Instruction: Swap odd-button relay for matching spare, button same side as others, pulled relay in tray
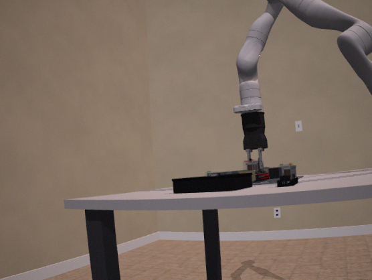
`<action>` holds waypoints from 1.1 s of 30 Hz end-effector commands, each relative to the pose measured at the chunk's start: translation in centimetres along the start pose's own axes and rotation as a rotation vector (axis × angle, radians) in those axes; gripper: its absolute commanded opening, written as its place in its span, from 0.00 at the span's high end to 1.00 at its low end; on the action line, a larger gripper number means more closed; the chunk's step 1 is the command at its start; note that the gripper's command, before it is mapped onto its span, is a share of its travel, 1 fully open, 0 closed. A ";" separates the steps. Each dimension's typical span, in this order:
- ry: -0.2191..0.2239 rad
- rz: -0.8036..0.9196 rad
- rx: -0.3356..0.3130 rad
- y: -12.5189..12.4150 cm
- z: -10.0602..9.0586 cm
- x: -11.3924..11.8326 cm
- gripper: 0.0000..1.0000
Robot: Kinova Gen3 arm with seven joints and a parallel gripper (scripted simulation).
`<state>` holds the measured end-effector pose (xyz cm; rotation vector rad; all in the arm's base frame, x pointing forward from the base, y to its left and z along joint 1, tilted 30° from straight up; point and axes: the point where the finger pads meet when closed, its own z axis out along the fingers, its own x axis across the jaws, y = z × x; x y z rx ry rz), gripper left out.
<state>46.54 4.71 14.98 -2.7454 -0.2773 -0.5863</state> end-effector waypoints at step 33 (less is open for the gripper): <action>0.001 0.000 -0.001 0.0 0.5 0.0 1.00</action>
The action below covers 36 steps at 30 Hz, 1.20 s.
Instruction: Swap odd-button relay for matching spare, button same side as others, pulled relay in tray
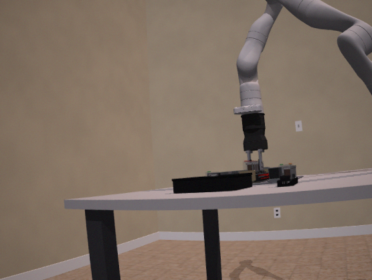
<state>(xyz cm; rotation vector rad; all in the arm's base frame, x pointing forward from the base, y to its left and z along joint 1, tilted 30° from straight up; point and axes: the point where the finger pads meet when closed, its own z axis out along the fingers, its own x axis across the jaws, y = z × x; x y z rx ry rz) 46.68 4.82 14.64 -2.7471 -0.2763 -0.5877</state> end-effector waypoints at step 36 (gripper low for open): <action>0.001 0.000 -0.001 0.0 0.0 0.0 0.00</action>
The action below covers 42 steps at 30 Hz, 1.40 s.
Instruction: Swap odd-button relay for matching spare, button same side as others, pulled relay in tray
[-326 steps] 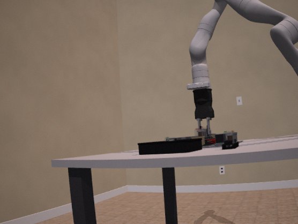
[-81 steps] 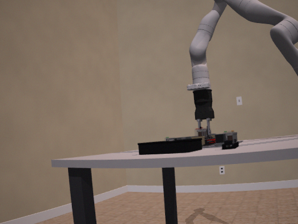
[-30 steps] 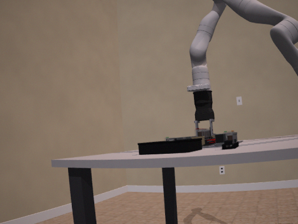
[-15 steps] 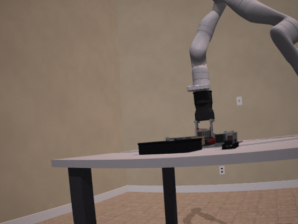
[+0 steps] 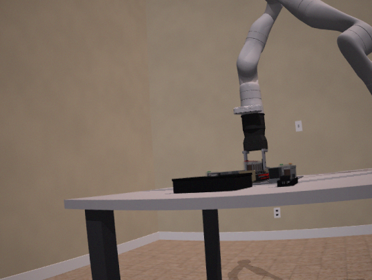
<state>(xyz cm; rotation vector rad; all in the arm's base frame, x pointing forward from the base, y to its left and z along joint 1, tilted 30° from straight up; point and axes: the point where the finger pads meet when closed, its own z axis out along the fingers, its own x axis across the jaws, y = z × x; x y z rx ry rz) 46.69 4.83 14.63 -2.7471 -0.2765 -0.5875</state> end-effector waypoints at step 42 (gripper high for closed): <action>0.000 -0.001 0.003 0.0 -0.6 0.0 0.00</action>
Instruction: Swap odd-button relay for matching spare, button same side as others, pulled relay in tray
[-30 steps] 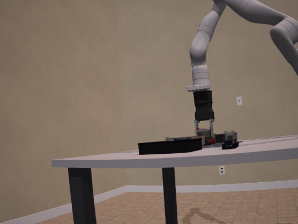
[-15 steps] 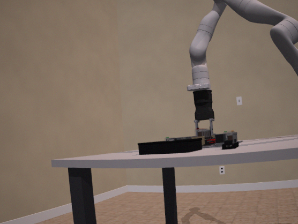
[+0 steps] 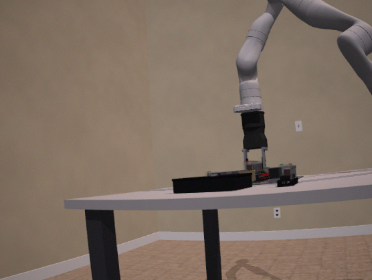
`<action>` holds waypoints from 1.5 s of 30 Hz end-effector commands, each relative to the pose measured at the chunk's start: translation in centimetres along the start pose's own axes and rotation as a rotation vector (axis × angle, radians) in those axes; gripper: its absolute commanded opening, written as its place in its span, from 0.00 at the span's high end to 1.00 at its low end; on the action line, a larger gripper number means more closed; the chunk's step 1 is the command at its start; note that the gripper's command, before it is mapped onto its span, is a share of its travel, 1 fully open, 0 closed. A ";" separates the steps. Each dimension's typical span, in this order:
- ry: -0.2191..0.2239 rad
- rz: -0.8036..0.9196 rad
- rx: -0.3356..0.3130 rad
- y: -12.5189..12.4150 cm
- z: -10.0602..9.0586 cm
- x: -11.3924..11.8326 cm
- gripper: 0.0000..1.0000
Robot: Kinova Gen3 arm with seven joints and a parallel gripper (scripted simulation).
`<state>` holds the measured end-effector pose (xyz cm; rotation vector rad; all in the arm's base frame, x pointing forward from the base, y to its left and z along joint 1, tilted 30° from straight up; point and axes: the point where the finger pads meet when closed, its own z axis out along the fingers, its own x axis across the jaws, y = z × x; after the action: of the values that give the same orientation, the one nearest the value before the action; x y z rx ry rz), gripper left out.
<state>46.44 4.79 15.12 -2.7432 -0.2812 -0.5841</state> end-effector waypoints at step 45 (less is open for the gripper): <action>0.002 0.001 -0.002 0.0 -1.0 0.0 0.00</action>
<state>46.06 4.54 15.97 -2.7433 -0.2803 -0.5843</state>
